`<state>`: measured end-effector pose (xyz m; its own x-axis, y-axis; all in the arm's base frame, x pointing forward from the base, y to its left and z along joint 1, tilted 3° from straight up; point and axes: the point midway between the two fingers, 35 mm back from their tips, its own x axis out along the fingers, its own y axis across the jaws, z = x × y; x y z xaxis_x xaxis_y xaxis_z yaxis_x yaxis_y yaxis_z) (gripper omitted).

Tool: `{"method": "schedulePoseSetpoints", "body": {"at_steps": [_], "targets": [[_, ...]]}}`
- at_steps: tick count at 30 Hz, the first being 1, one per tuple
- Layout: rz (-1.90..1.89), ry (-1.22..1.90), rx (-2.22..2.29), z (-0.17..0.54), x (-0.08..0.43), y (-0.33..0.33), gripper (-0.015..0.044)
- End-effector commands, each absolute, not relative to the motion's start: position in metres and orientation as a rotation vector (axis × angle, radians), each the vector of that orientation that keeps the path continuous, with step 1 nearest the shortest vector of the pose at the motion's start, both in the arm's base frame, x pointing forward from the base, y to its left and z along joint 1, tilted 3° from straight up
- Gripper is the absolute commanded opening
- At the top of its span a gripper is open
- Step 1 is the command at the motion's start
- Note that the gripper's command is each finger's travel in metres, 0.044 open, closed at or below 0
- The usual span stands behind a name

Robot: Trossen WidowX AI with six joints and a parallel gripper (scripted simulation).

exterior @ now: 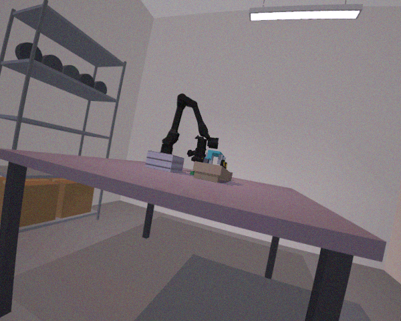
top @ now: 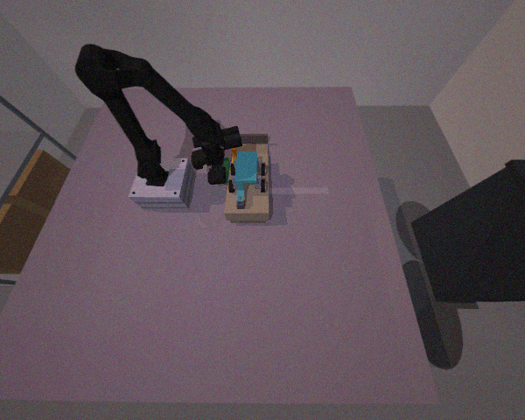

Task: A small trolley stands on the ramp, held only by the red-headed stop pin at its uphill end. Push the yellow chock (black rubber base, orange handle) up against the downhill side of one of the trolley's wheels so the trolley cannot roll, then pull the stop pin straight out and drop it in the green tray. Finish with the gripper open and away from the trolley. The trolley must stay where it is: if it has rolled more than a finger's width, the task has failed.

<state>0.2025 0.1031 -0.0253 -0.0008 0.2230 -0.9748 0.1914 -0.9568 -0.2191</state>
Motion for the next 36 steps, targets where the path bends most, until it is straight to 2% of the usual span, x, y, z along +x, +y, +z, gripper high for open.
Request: {"method": "schedulePoseSetpoints", "body": {"at_steps": [1,10,16,28,32,36], "targets": [[2.163,-0.464,-2.199,-0.028,0.201,0.102,0.019],[2.163,-0.464,-2.199,-0.028,0.201,0.102,0.019],[2.164,-0.456,-2.2,-0.028,0.201,0.102,0.034],[2.163,-0.463,-2.2,-0.003,0.2,0.1,0.034],[2.162,-0.464,-2.2,0.007,0.2,0.099,0.044],[2.162,-0.464,-2.2,0.019,0.2,0.099,0.044]]}}
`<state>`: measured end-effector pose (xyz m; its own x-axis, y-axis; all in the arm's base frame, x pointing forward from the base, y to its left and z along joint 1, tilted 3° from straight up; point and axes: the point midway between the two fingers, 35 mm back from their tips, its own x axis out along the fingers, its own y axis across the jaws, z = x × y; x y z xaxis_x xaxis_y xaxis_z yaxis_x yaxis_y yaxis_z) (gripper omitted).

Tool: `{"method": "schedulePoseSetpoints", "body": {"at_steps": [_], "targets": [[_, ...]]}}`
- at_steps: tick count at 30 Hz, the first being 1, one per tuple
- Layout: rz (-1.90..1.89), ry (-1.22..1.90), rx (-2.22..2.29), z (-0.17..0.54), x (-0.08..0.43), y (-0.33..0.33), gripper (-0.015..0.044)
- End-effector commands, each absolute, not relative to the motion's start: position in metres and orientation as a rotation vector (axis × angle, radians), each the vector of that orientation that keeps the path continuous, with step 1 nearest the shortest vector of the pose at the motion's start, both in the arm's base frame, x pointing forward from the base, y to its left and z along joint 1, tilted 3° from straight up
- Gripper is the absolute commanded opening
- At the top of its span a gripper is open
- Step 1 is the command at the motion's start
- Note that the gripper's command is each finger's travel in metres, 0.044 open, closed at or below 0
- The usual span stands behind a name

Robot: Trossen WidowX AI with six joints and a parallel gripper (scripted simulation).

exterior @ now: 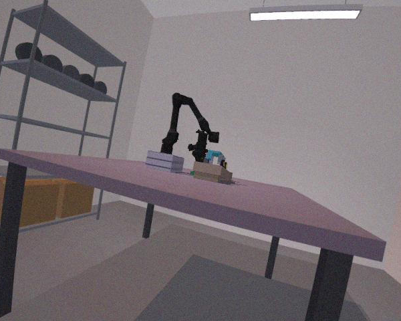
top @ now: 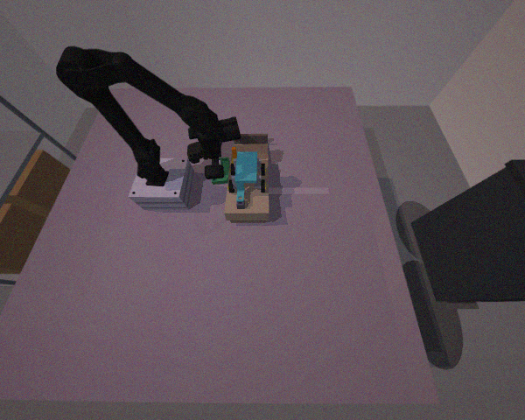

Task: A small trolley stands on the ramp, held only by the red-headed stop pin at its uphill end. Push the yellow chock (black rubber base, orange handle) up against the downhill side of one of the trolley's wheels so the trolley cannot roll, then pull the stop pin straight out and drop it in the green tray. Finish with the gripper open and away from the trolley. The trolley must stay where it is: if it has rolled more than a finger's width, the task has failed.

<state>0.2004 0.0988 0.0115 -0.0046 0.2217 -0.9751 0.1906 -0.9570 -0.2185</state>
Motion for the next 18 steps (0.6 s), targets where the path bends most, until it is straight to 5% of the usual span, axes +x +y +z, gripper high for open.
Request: {"method": "schedulePoseSetpoints", "body": {"at_steps": [1,18], "targets": [[2.162,-0.464,-2.2,0.024,0.2,0.099,0.044],[2.156,-0.458,-2.206,0.06,0.201,0.097,0.044]]}}
